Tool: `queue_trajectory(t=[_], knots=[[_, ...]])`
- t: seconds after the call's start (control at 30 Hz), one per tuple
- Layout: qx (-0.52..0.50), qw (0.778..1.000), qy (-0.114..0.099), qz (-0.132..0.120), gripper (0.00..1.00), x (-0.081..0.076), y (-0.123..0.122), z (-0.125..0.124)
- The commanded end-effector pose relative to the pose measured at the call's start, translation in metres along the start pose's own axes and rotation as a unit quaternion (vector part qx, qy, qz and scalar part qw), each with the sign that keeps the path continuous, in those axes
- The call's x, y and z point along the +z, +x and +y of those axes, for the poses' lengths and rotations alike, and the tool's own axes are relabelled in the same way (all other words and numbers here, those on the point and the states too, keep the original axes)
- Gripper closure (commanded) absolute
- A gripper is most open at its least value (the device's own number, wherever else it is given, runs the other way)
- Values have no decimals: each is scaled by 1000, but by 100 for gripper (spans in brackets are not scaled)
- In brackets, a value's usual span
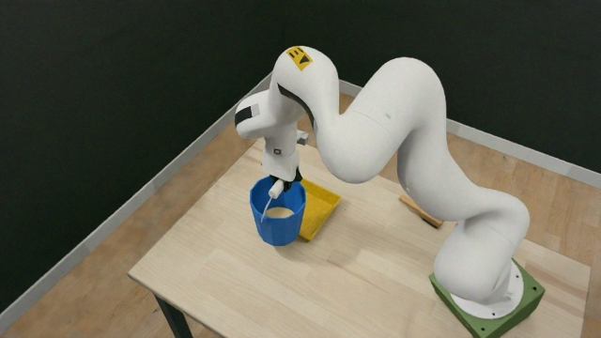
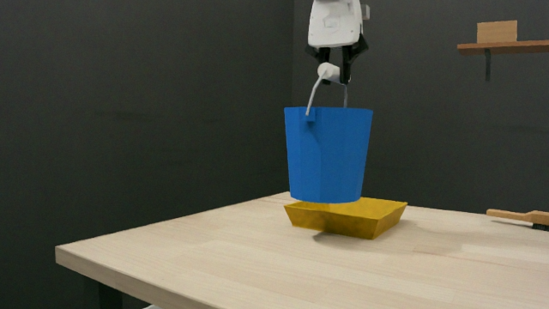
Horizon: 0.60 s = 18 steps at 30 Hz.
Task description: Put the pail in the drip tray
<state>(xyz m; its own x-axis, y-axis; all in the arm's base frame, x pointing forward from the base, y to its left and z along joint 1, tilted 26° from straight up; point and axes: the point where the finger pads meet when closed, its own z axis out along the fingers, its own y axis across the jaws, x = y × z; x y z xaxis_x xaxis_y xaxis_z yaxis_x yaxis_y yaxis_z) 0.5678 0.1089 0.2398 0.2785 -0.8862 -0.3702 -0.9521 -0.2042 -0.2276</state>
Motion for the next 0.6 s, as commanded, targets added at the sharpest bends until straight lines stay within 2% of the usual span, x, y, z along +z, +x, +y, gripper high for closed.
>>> queue_trajectory(t=[0.0,0.5,0.57], knots=[[0,1000,1,0,100,-1,8,-1],[0,1000,1,0,100,-1,57,-1],[0,1000,1,0,100,-1,57,-1]])
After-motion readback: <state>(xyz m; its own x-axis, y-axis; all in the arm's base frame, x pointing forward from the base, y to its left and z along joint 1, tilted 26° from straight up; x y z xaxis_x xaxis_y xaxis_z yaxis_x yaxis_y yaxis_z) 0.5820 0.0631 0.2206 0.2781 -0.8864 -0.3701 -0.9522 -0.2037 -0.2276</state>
